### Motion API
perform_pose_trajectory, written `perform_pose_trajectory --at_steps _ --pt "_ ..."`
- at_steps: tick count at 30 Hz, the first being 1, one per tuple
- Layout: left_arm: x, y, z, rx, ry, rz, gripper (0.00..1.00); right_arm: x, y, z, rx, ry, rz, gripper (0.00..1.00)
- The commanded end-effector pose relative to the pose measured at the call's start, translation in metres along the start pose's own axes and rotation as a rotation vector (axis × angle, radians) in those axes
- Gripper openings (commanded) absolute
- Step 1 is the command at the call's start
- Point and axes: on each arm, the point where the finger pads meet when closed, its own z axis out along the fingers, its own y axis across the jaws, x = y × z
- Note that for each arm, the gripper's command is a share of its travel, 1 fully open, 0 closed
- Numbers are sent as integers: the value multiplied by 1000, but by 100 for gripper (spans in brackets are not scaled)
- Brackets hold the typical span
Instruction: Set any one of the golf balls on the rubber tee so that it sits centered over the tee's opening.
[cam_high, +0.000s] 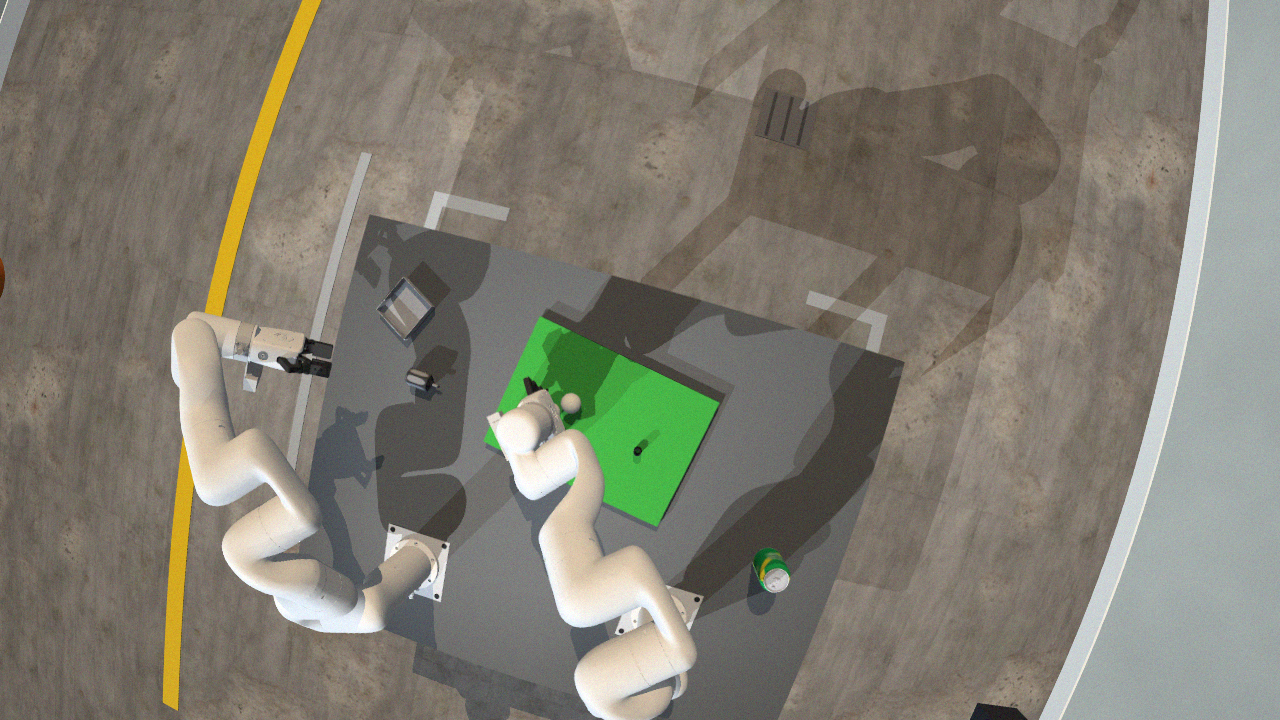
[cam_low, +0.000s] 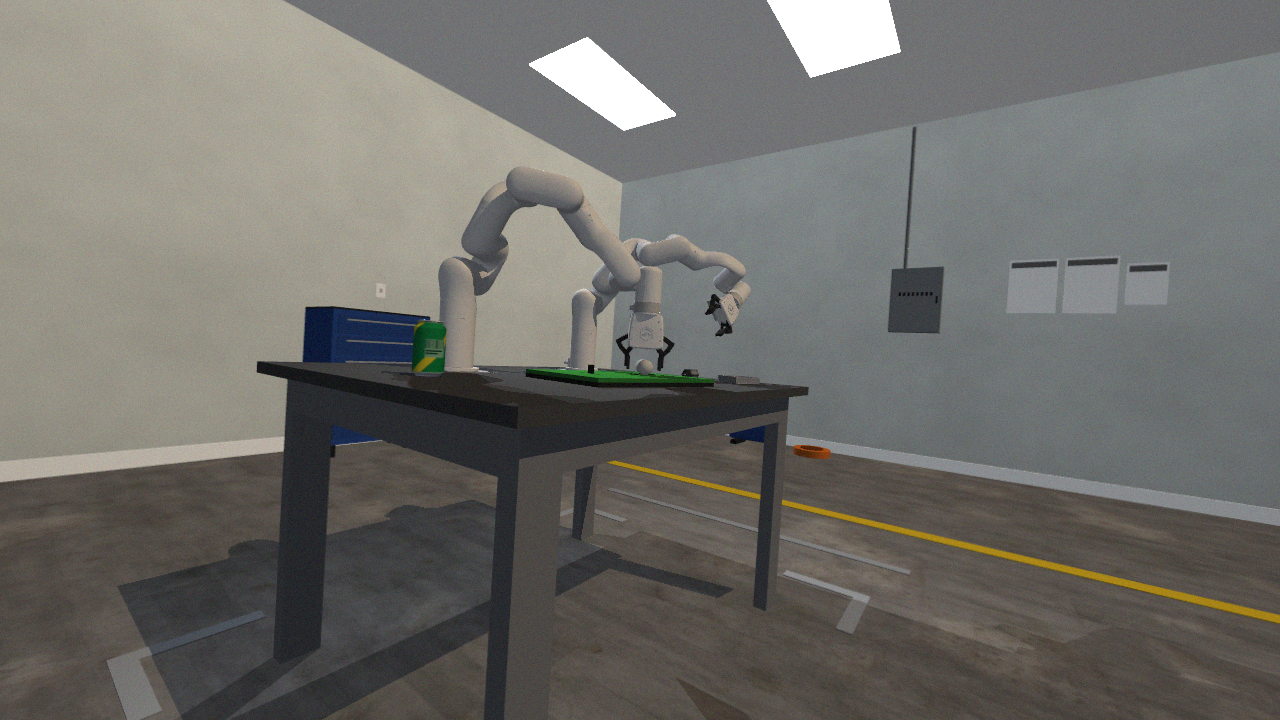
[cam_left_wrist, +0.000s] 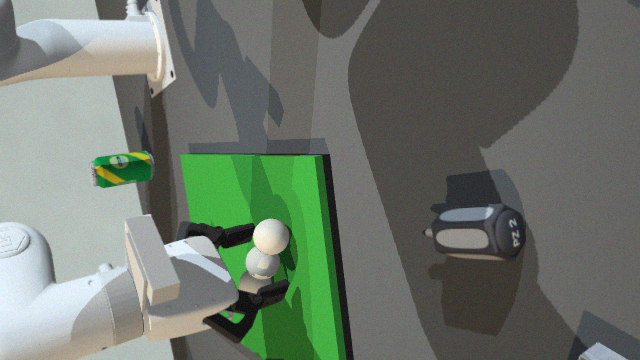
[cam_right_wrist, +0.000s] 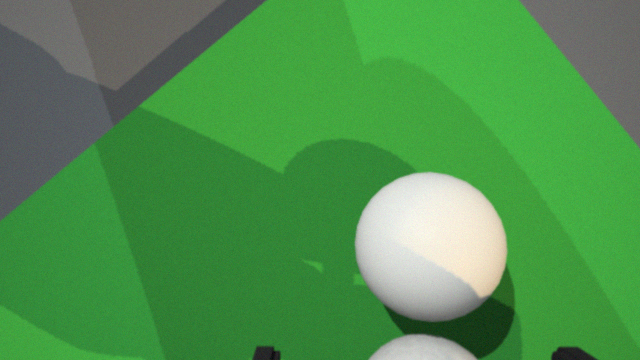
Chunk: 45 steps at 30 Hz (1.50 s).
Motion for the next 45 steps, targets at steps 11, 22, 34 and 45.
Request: perform_pose_trajectory --at_steps 11,22,34,45 --pt "42 11 -46 -122 -54 162 100 1 5 -4 -14 3 7 100" --pt "77 19 -73 -212 -62 279 100 1 5 -4 -14 3 7 100" --pt "117 24 -98 -311 -48 402 100 1 5 -4 -14 3 7 100" --pt "157 26 -120 -404 -12 519 100 1 5 -4 -14 3 7 100"
